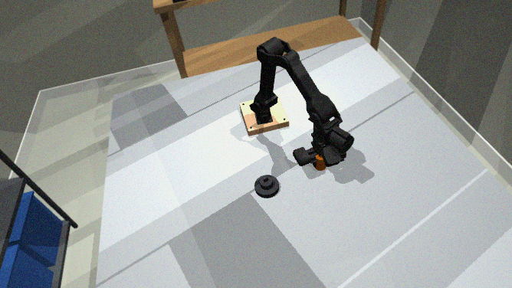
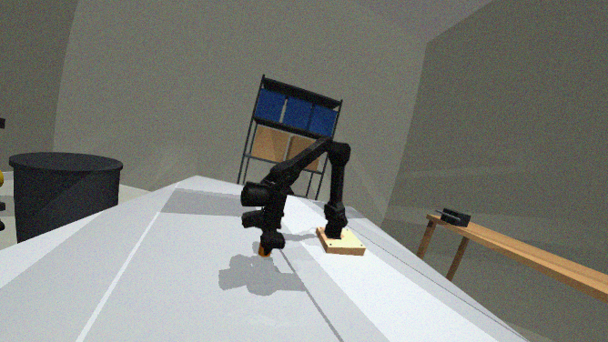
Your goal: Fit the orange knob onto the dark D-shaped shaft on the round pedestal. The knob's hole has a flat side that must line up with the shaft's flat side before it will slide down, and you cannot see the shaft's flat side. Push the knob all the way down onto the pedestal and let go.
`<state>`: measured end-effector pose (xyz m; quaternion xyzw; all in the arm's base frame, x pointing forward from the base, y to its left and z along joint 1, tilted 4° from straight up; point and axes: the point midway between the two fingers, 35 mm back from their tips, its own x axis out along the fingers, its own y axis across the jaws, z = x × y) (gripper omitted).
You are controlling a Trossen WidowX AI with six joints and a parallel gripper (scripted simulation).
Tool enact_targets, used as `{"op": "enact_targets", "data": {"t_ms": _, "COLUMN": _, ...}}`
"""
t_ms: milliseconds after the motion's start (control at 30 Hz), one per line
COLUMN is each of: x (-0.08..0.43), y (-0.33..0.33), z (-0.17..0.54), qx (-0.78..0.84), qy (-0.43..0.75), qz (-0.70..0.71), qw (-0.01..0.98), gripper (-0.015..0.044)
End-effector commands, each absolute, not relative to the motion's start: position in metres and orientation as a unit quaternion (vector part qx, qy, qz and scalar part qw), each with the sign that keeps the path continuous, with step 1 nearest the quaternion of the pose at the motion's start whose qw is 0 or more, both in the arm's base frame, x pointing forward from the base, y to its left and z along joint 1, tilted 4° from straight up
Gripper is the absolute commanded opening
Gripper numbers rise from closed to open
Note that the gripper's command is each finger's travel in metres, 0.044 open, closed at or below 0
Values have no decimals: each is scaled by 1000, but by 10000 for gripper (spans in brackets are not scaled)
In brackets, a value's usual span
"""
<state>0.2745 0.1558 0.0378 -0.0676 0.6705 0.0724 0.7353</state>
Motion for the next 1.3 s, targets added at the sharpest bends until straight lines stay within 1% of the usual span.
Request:
{"op": "enact_targets", "data": {"t_ms": 0, "x": 275, "y": 156, "z": 37, "qx": -69, "qy": 670, "qz": 75, "qw": 735, "gripper": 131}}
{"op": "enact_targets", "data": {"t_ms": 167, "x": 276, "y": 156, "z": 53, "qx": -69, "qy": 670, "qz": 75, "qw": 735, "gripper": 0}}
{"op": "enact_targets", "data": {"t_ms": 467, "x": 275, "y": 151, "z": 110, "qx": -69, "qy": 670, "qz": 75, "qw": 735, "gripper": 0}}
{"op": "enact_targets", "data": {"t_ms": 800, "x": 261, "y": 138, "z": 172, "qx": -69, "qy": 670, "qz": 74, "qw": 735, "gripper": 0}}
{"op": "enact_targets", "data": {"t_ms": 1000, "x": 260, "y": 137, "z": 176, "qx": -69, "qy": 670, "qz": 74, "qw": 735, "gripper": 0}}
{"op": "enact_targets", "data": {"t_ms": 1267, "x": 272, "y": 119, "z": 171, "qx": -70, "qy": 670, "qz": 74, "qw": 735, "gripper": 0}}
